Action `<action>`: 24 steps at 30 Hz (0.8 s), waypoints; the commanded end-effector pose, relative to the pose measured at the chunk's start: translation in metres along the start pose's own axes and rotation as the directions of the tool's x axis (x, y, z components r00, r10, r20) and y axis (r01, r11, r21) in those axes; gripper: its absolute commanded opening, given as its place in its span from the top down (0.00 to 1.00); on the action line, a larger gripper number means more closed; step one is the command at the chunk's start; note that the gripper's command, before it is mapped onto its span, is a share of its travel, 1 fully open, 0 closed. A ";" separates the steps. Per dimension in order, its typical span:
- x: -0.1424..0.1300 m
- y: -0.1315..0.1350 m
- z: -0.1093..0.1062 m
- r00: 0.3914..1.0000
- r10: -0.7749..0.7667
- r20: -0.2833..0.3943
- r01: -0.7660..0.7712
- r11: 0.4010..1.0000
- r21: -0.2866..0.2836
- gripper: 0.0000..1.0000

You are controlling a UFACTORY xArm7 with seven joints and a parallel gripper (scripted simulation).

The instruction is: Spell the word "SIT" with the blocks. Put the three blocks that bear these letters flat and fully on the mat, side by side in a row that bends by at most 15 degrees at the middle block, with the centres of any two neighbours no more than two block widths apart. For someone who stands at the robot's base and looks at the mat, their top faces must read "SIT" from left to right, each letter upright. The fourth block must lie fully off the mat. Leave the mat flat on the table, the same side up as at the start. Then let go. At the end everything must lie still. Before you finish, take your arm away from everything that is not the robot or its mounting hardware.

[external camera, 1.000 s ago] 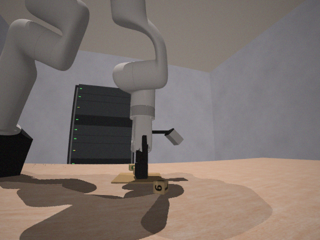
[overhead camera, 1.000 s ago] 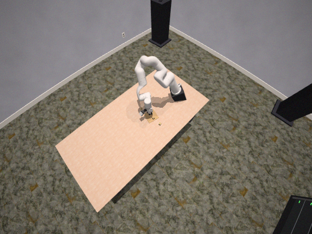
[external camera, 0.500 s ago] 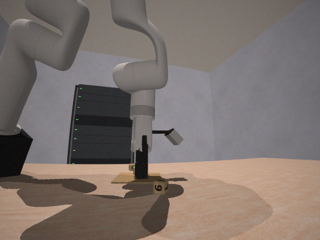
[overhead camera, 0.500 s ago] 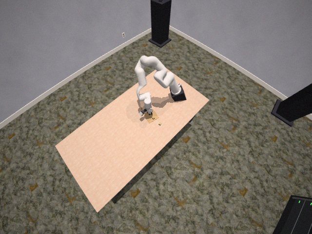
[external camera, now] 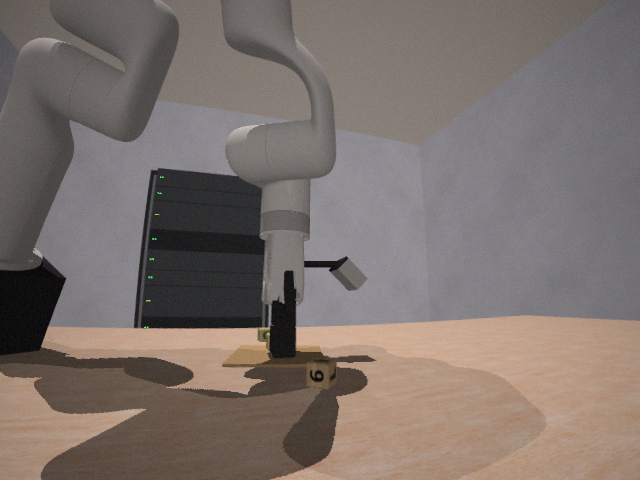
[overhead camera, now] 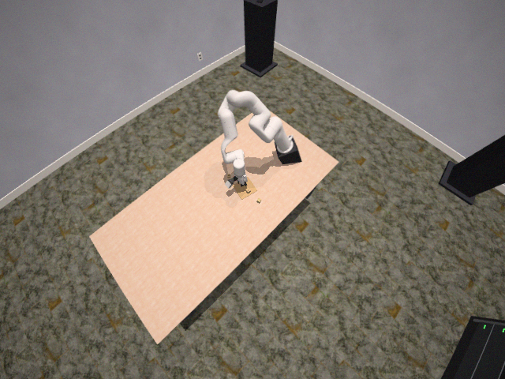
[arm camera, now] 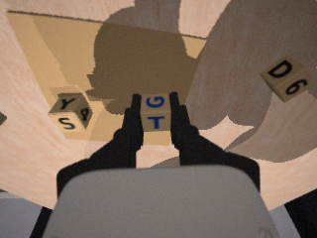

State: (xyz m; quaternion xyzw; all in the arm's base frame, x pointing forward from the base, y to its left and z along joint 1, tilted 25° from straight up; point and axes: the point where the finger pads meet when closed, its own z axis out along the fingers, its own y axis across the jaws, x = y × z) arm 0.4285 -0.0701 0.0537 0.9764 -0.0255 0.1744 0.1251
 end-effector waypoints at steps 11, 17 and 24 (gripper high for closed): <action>0.001 0.000 0.002 1.000 -0.001 -0.002 0.001 1.000 0.000 0.79; 0.001 0.000 0.004 1.000 -0.001 -0.002 0.001 1.000 0.000 0.79; 0.001 0.000 0.004 1.000 -0.001 -0.002 0.001 1.000 0.000 0.79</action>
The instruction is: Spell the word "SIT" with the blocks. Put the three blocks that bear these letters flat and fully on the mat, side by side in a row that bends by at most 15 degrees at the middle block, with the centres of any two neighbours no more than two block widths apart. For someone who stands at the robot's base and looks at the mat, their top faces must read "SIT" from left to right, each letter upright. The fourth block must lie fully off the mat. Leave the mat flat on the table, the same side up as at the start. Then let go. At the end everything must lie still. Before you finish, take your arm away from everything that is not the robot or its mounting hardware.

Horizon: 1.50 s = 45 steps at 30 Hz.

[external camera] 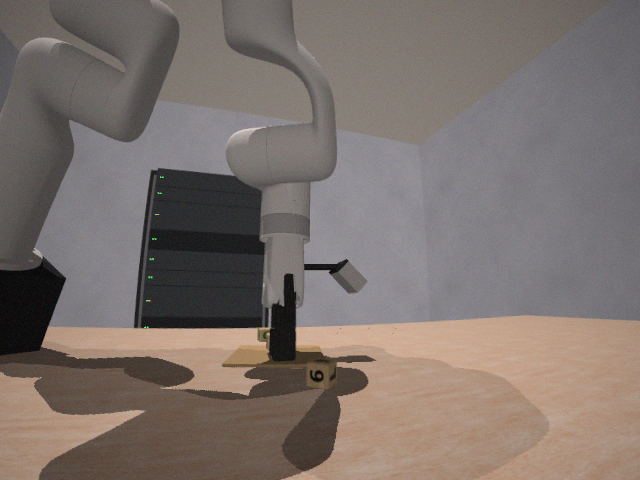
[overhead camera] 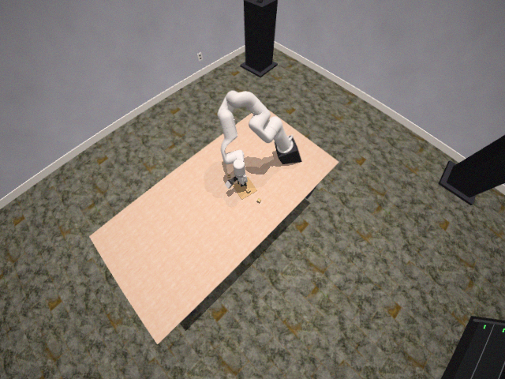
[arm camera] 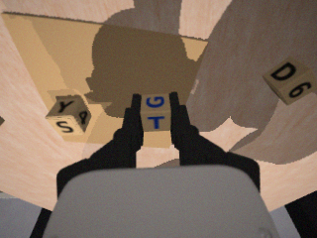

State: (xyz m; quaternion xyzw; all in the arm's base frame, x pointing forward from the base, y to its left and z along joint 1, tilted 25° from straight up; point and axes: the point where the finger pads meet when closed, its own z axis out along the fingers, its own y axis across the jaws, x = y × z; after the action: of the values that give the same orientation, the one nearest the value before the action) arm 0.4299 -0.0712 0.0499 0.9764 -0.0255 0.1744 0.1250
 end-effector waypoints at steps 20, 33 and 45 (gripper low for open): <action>0.001 0.000 0.000 1.000 -0.001 -0.002 0.001 1.000 0.000 0.79; 0.001 0.000 0.000 1.000 -0.001 -0.002 0.001 1.000 0.000 0.79; 0.001 0.000 0.000 1.000 -0.001 -0.002 0.001 1.000 0.000 0.62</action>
State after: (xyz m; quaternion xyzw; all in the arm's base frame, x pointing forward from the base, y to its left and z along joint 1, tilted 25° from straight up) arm 0.4299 -0.0712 0.0498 0.9764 -0.0255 0.1744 0.1250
